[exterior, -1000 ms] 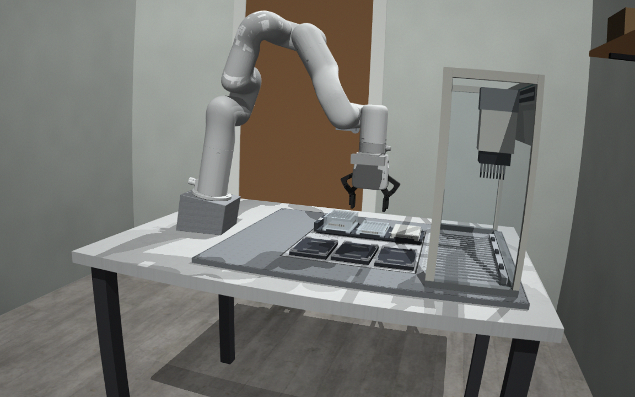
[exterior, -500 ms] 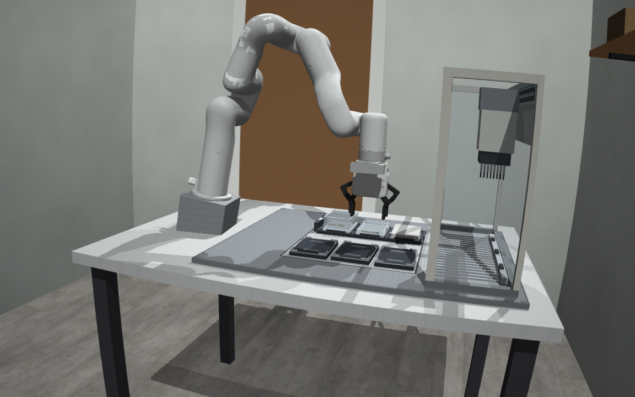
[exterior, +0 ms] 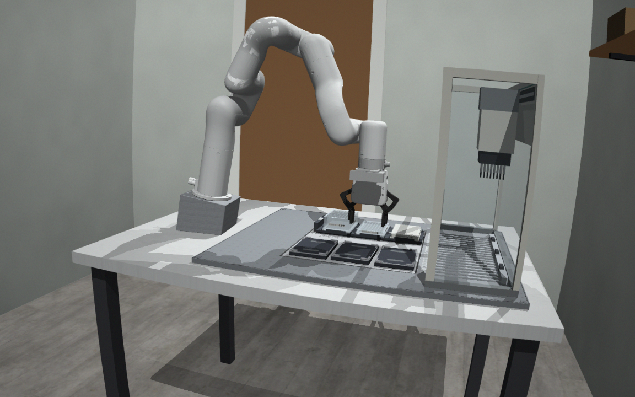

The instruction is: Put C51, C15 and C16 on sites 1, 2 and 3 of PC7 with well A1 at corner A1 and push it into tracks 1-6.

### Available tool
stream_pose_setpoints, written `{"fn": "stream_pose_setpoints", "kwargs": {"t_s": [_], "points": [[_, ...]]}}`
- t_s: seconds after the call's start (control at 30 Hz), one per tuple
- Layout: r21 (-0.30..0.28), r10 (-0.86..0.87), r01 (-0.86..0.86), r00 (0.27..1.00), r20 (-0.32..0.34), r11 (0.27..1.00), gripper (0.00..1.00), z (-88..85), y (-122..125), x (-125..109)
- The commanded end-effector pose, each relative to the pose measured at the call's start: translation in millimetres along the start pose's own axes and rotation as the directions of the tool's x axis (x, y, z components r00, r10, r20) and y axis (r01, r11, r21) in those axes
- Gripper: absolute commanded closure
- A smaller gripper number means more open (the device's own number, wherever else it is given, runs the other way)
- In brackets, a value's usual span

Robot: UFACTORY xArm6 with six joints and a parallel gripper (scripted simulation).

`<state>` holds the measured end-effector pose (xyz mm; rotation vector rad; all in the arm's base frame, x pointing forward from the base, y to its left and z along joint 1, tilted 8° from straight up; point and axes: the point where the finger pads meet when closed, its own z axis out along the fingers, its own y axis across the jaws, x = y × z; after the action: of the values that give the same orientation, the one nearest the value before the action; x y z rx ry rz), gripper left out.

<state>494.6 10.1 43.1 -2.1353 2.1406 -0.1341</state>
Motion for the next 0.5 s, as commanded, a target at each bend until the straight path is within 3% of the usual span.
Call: {"fn": "stream_pose_setpoints", "kwargs": {"t_s": [0.0, 0.47], "points": [[0.004, 0.000, 0.000, 1.000, 0.000, 1.000, 0.00, 6.2, -2, 0], [0.004, 0.000, 0.000, 1.000, 0.000, 1.000, 0.00, 26.1, -2, 0]]}}
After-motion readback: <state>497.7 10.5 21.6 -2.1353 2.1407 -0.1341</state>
